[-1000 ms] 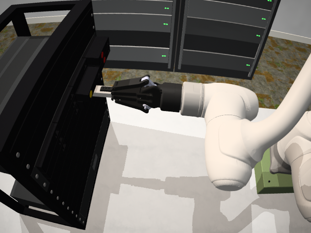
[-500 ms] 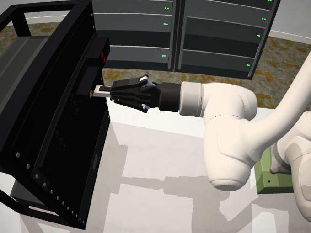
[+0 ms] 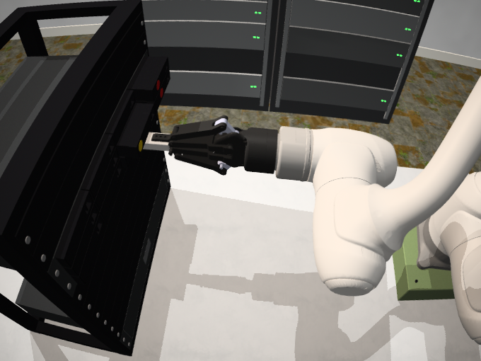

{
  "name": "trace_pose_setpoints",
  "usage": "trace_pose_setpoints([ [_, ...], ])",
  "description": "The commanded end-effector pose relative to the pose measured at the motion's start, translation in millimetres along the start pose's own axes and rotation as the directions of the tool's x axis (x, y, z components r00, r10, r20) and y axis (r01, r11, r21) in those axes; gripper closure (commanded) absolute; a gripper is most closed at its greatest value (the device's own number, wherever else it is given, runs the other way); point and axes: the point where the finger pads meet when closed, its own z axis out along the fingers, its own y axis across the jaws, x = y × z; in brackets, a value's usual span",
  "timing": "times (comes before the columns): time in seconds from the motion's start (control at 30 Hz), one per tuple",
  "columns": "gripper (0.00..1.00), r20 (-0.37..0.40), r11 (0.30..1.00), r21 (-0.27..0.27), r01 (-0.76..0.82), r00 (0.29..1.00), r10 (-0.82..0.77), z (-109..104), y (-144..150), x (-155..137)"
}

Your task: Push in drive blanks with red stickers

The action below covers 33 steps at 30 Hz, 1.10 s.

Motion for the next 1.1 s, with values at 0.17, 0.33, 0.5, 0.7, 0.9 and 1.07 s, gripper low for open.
trace_pose_setpoints([
  [0.17,1.00,0.002,1.000,-0.003,0.003,1.000,-0.003,3.6,1.0,-0.7],
  [0.33,1.00,0.002,1.000,-0.003,0.003,1.000,-0.003,4.2,0.9,-0.7],
  [0.5,1.00,0.002,1.000,-0.003,0.003,1.000,-0.003,6.5,0.7,-0.5],
  [0.7,1.00,0.002,1.000,-0.003,0.003,1.000,-0.003,6.6,0.7,-0.5],
  [0.9,1.00,0.002,1.000,-0.003,0.003,1.000,-0.003,7.2,0.7,-0.4],
  [1.07,1.00,0.002,1.000,-0.003,0.003,1.000,-0.003,9.5,0.6,-0.2],
])
